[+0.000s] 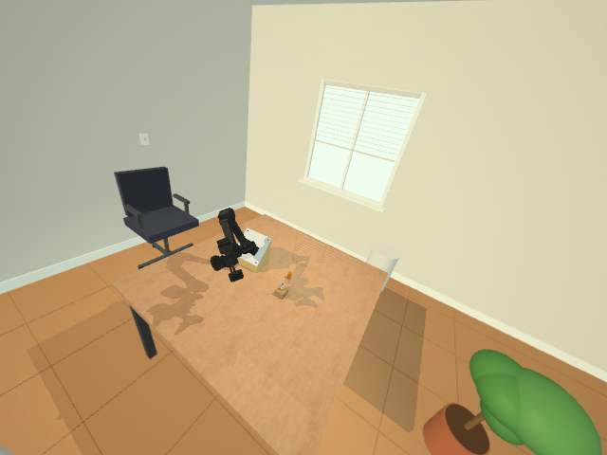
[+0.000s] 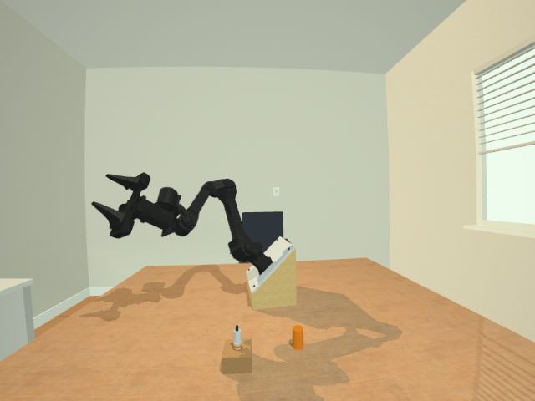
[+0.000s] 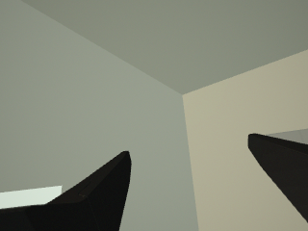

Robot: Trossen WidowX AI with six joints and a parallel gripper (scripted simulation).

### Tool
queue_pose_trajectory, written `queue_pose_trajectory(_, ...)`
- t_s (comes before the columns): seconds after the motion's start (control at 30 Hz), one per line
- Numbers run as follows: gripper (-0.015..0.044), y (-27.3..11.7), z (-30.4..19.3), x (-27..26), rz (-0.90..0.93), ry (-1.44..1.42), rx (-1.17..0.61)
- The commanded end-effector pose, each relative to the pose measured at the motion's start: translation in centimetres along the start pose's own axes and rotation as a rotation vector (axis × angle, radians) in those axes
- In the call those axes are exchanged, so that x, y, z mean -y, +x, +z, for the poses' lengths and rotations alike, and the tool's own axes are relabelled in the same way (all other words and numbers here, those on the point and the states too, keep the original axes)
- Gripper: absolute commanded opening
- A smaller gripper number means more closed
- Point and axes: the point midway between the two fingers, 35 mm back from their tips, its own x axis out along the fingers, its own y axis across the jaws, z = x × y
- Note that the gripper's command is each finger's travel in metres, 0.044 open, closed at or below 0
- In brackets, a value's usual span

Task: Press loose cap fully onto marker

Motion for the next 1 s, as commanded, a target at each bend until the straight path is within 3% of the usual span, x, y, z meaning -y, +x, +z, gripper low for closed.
queue_pose_trajectory(0.0, 0.0374, 0.0, -0.1, 0.3, -0.008, 0.001, -0.003)
queue_pose_trajectory(0.17, 0.0243, 0.4, -2.3, 6.2, -0.190, 0.029, -0.042)
queue_pose_trajectory(0.53, 0.0238, -1.4, -12.2, 18.8, -0.691, 0.052, -0.241)
queue_pose_trajectory(0.8, 0.0238, -7.9, -23.0, 24.6, -1.031, -0.077, -0.592)
queue_pose_trajectory(0.97, 0.0238, -12.3, -27.7, 25.7, -1.151, -0.192, -0.814)
